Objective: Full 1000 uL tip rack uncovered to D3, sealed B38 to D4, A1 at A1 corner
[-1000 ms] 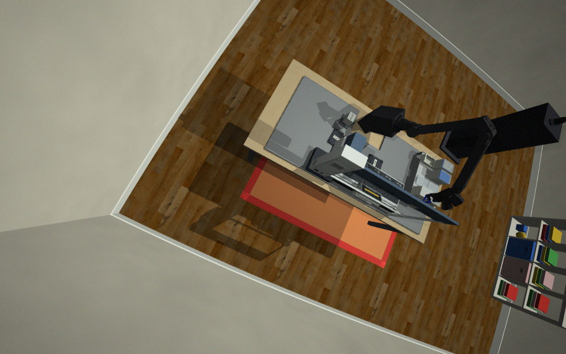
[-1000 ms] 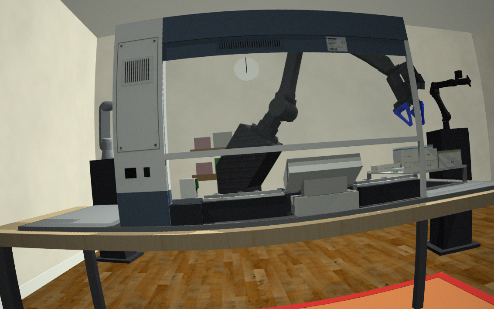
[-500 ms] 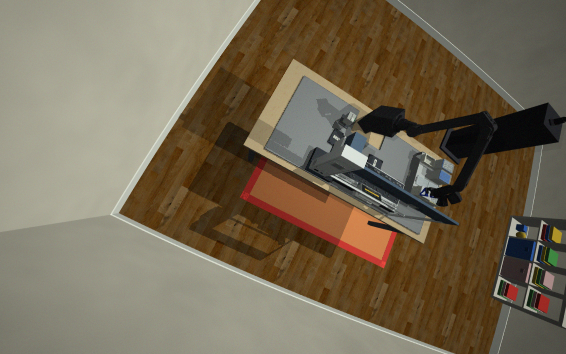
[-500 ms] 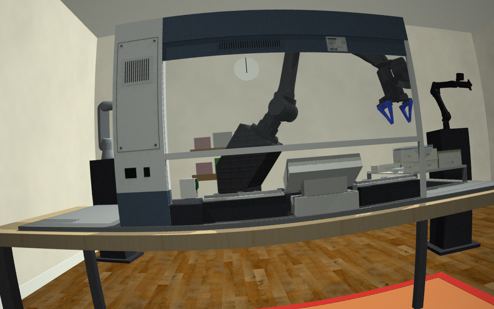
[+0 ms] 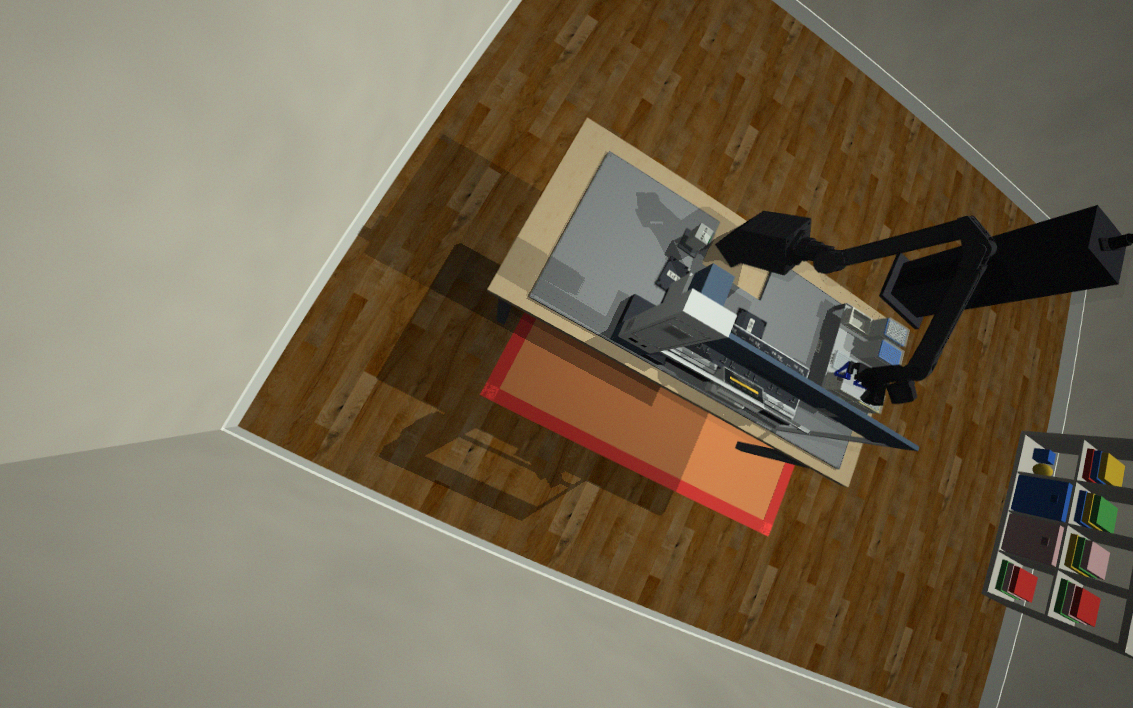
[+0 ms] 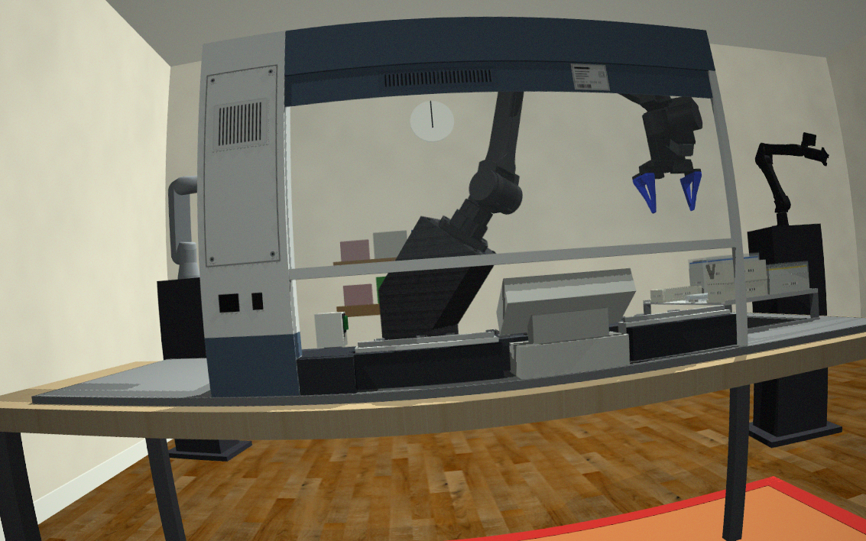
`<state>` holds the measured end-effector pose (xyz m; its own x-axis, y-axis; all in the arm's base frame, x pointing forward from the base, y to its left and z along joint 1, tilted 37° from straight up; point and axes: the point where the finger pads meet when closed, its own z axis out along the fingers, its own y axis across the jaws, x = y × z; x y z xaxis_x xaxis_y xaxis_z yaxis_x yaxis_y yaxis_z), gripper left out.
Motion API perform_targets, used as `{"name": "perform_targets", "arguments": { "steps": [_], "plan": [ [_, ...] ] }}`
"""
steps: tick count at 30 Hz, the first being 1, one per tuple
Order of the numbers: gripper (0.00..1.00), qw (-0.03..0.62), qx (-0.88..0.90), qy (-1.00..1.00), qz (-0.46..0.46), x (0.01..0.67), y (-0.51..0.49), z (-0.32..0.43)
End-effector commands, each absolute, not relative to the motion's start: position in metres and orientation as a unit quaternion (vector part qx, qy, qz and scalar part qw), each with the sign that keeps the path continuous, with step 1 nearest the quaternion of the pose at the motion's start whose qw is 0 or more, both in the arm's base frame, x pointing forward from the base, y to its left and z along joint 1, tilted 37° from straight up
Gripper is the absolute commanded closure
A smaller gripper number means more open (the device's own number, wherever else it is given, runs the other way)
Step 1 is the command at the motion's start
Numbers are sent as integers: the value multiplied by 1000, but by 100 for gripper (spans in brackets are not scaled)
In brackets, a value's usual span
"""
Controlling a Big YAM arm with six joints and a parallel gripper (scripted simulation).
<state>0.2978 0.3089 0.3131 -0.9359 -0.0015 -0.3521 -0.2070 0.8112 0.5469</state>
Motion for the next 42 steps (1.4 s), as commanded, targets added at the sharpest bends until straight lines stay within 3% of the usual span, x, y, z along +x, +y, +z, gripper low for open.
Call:
{"name": "perform_targets", "arguments": {
  "steps": [1, 42],
  "plan": [
    [0, 158, -22, 940, 303, 294, 288, 318],
    [0, 144, -22, 945, 293, 242, 137, 225]
  ]
}}
